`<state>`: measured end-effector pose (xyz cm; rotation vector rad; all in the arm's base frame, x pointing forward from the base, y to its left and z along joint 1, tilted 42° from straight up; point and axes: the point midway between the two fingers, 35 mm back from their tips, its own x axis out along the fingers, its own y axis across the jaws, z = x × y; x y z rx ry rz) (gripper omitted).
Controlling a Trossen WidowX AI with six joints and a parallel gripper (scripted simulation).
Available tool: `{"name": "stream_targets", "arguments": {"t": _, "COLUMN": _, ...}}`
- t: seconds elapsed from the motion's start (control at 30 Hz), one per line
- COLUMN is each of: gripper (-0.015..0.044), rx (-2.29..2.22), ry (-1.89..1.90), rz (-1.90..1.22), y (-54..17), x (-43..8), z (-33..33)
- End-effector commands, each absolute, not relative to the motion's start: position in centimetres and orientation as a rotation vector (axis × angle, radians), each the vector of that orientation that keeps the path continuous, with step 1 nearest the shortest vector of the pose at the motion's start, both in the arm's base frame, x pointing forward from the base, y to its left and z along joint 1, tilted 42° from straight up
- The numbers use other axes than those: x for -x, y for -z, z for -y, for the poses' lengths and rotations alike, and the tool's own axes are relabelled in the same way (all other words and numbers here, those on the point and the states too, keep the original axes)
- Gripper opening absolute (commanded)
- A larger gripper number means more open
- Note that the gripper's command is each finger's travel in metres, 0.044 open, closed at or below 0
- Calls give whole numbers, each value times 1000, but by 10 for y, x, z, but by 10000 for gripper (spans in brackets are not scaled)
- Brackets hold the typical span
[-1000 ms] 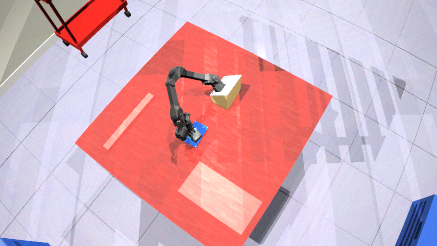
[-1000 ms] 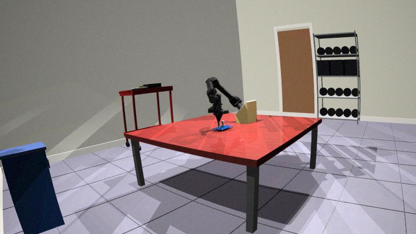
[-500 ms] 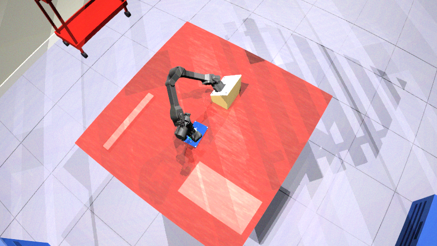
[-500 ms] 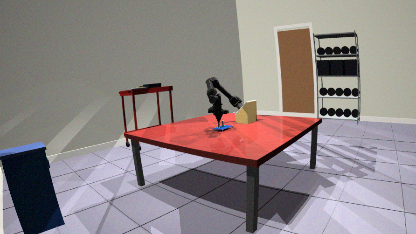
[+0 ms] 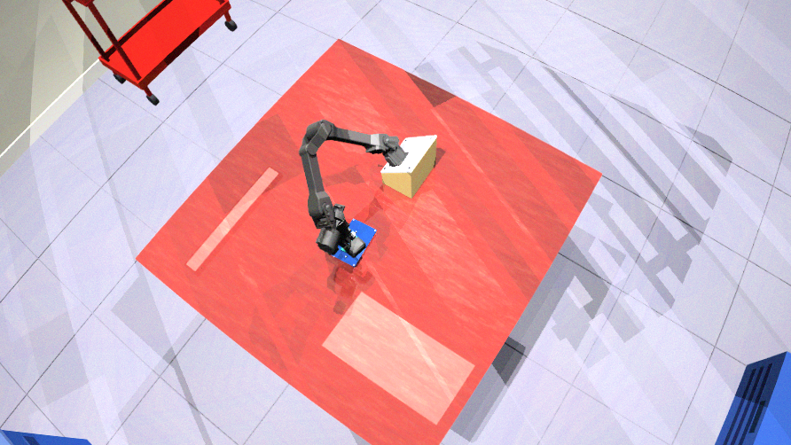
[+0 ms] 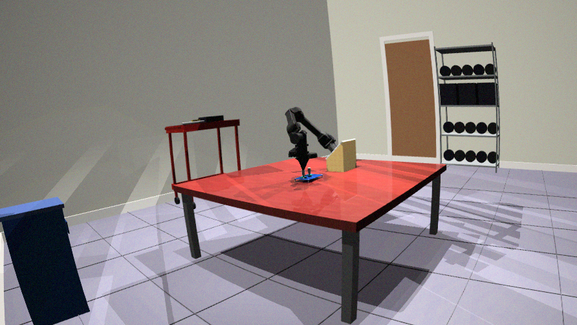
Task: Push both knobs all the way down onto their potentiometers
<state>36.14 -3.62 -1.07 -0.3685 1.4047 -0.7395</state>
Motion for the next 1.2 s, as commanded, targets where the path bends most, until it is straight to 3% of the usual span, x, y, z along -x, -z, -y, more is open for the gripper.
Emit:
{"name": "stream_targets", "arguments": {"t": 0.0, "gripper": 0, "rx": 361, "ry": 759, "rz": -1405, "y": 16, "x": -363, "z": 45}}
{"name": "stream_targets", "arguments": {"t": 0.7, "gripper": 0, "rx": 360, "ry": 757, "rz": -1405, "y": -7, "x": -363, "z": 24}}
{"name": "stream_targets", "arguments": {"t": 1.0, "gripper": 236, "rx": 366, "ry": 756, "rz": -1410, "y": -3, "x": -360, "z": 27}}
{"name": "stream_targets", "arguments": {"t": 1.17, "gripper": 367, "rx": 360, "ry": 747, "rz": -1414, "y": -8, "x": -309, "z": 4}}
